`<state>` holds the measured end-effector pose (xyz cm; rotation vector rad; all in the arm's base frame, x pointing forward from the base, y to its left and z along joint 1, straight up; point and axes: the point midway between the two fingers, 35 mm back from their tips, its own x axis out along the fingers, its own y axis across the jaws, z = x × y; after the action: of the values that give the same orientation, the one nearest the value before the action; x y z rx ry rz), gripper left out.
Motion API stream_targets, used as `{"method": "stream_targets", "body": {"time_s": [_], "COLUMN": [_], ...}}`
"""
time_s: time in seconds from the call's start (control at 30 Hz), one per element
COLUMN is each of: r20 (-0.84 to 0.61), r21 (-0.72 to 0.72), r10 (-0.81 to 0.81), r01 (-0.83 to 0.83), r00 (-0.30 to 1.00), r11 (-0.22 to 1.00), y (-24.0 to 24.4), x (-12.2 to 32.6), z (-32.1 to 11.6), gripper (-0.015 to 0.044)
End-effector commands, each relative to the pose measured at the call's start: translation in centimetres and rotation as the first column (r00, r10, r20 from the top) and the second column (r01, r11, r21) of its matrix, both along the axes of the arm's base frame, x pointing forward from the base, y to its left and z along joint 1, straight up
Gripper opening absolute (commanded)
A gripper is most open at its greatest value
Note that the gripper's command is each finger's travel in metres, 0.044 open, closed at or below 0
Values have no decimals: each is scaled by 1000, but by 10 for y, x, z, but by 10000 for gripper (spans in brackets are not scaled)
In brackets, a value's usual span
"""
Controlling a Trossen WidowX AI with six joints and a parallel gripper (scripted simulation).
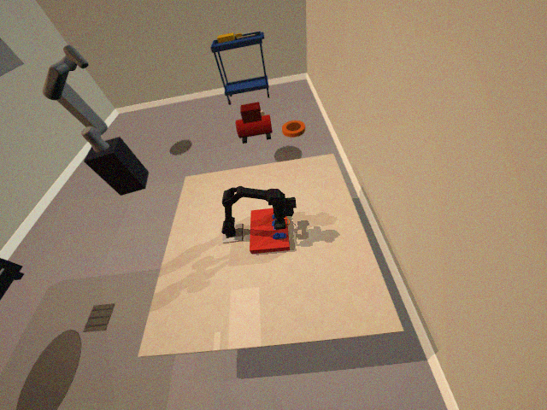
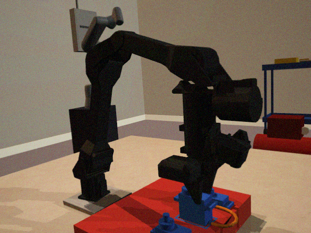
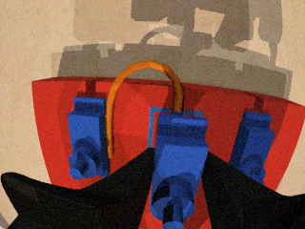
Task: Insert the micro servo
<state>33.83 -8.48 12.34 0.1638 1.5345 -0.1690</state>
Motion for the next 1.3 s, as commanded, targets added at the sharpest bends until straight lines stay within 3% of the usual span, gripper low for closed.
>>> {"method": "stream_targets", "body": {"time_s": [0.0, 1.27], "r20": [3, 3], "r21": [0, 0], "r10": [-2, -2], "r01": [2, 2], "r00": [1000, 1000], "r11": [1000, 1000], "y": [0, 0], "x": [0, 1], "z": [-4, -30], "gripper": [0, 0]}}
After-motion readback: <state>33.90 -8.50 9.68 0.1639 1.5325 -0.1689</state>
